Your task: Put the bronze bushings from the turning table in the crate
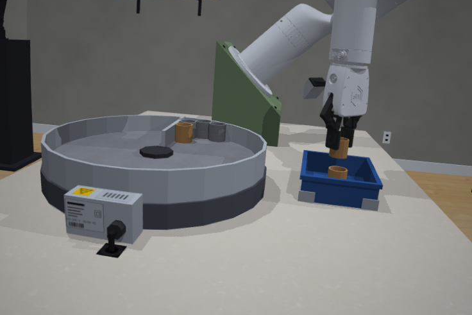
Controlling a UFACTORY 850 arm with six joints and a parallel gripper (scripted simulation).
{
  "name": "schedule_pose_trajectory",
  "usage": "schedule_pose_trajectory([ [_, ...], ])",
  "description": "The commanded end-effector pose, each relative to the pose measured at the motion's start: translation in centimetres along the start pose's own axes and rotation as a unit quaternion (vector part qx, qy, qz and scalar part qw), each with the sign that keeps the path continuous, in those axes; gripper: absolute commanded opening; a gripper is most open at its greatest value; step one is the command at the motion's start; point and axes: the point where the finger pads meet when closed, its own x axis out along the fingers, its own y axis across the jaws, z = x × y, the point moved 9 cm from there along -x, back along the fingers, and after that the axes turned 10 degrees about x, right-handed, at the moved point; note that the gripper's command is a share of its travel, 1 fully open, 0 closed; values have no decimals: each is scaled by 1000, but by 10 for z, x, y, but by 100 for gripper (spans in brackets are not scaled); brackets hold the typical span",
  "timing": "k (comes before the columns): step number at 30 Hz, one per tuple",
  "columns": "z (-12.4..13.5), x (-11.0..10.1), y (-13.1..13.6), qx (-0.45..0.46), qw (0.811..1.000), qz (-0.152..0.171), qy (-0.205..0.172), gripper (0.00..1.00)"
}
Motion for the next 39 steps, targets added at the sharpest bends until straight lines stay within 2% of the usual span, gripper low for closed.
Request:
schedule_pose_trajectory([
  [1,1,2,0,0,1000,0,-1,0],
  [20,1,5,0,0,1000,0,-1,0],
  [39,1,32,0,0,1000,0,-1,0],
])
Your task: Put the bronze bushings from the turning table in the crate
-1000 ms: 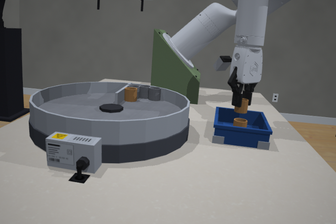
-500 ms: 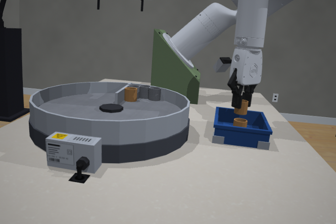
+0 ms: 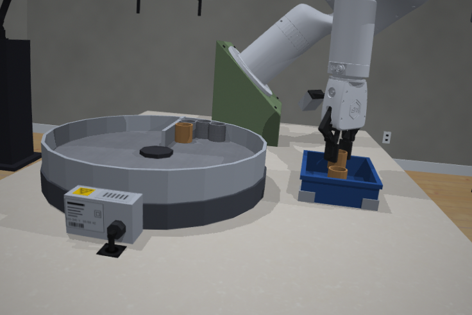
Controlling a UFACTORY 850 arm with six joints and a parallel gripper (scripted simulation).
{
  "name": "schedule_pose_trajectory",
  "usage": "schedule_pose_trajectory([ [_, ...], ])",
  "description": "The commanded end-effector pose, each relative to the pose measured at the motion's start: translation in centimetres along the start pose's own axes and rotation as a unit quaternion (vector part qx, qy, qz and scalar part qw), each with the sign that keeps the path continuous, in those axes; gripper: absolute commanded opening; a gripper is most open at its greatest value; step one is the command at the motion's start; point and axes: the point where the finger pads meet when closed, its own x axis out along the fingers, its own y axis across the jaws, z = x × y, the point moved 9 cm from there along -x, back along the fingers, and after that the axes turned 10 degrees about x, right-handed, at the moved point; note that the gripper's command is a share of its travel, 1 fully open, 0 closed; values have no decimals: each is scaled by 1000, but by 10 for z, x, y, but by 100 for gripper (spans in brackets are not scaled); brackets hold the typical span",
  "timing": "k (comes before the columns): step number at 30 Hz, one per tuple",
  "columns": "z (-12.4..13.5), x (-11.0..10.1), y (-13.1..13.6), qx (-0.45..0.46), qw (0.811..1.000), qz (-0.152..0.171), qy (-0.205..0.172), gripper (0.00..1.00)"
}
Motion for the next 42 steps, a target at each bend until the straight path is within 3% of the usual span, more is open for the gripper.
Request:
schedule_pose_trajectory([
  [1,0,6,0,0,1000,0,-1,0],
  [11,0,16,0,0,1000,0,-1,0],
  [42,0,19,0,0,1000,0,-1,0],
])
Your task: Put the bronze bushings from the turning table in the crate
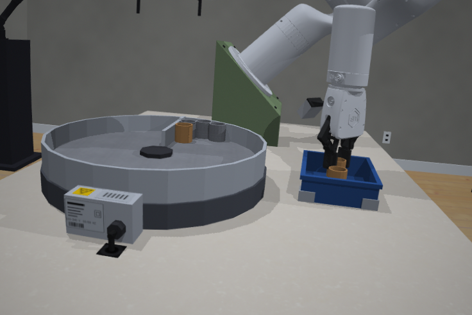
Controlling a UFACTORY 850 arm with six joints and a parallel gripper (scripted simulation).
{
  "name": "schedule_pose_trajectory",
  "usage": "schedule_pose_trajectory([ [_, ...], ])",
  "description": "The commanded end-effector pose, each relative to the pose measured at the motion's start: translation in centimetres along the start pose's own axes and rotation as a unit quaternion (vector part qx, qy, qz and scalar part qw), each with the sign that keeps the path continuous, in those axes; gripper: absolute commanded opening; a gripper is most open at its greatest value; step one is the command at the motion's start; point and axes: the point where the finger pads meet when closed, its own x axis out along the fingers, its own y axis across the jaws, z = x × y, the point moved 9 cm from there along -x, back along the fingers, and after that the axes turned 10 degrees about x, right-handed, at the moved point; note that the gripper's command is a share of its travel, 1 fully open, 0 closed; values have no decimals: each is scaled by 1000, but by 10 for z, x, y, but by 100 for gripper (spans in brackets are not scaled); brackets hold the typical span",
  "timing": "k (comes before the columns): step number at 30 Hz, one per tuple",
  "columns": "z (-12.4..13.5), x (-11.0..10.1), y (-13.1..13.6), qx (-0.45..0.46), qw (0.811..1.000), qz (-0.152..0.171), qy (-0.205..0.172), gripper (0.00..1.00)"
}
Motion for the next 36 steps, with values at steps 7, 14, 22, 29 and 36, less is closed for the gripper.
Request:
schedule_pose_trajectory([
  [7,0,3,0,0,1000,0,0,0],
  [14,0,4,0,0,1000,0,0,0],
  [22,0,4,0,0,1000,0,0,0],
  [29,0,4,0,0,1000,0,0,0],
  [36,0,4,0,0,1000,0,0,48],
])
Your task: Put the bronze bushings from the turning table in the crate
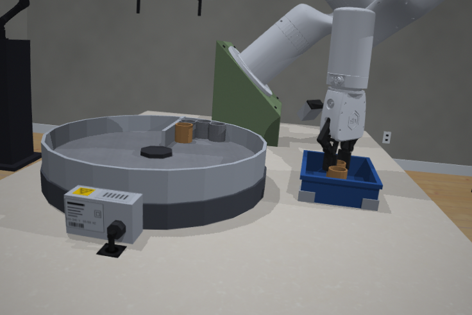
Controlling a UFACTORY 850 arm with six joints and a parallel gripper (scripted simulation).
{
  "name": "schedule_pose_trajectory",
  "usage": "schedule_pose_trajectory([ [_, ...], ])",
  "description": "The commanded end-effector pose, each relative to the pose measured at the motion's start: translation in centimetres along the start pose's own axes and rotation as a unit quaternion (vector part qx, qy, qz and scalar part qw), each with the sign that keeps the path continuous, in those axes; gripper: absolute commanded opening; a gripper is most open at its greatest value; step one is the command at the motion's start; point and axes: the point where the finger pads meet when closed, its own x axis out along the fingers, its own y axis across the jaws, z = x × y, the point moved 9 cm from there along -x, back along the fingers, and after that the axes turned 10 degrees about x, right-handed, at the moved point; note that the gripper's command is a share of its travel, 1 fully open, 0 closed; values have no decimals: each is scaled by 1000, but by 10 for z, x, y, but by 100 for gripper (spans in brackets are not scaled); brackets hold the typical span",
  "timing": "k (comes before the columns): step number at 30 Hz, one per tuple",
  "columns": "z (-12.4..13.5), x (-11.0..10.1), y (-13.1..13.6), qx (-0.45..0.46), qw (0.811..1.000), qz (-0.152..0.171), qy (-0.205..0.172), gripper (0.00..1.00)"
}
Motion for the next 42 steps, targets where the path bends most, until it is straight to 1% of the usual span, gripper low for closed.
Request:
schedule_pose_trajectory([
  [1,0,0,0,0,1000,0,0,48],
  [31,0,-1,0,0,1000,0,0,48],
  [37,0,-11,0,0,1000,0,0,48],
  [39,0,-11,0,0,1000,0,0,48],
  [42,0,-22,0,0,1000,0,0,48],
])
